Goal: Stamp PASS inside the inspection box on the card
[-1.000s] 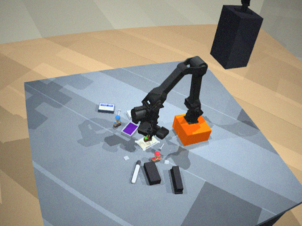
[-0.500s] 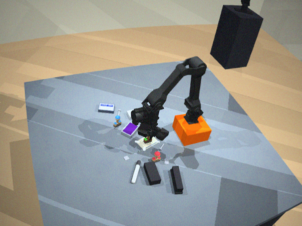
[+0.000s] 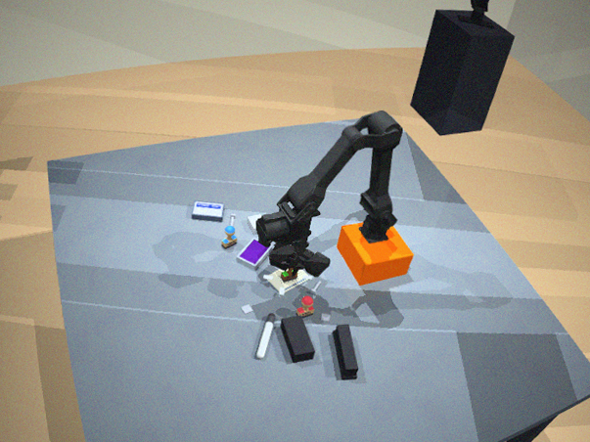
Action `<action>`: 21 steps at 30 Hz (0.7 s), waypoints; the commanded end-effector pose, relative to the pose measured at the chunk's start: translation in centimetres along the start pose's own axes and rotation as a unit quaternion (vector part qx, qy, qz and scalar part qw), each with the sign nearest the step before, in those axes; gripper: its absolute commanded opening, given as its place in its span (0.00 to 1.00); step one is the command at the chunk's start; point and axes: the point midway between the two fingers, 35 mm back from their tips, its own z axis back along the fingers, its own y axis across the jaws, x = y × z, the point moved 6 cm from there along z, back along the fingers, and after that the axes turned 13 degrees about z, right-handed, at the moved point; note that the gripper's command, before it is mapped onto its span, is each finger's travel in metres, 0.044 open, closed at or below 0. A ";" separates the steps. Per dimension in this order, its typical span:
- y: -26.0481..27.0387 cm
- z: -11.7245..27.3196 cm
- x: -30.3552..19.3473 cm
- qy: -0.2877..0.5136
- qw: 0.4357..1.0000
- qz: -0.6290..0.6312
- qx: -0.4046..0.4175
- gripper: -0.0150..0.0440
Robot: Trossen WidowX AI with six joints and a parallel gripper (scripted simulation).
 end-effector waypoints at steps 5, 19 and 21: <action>0.0 -0.2 0.0 0.001 1.000 -0.002 -0.001 0.25; 0.0 -0.5 0.0 0.001 1.000 -0.002 -0.001 0.25; 0.0 -0.5 0.0 0.001 1.000 -0.002 -0.001 0.25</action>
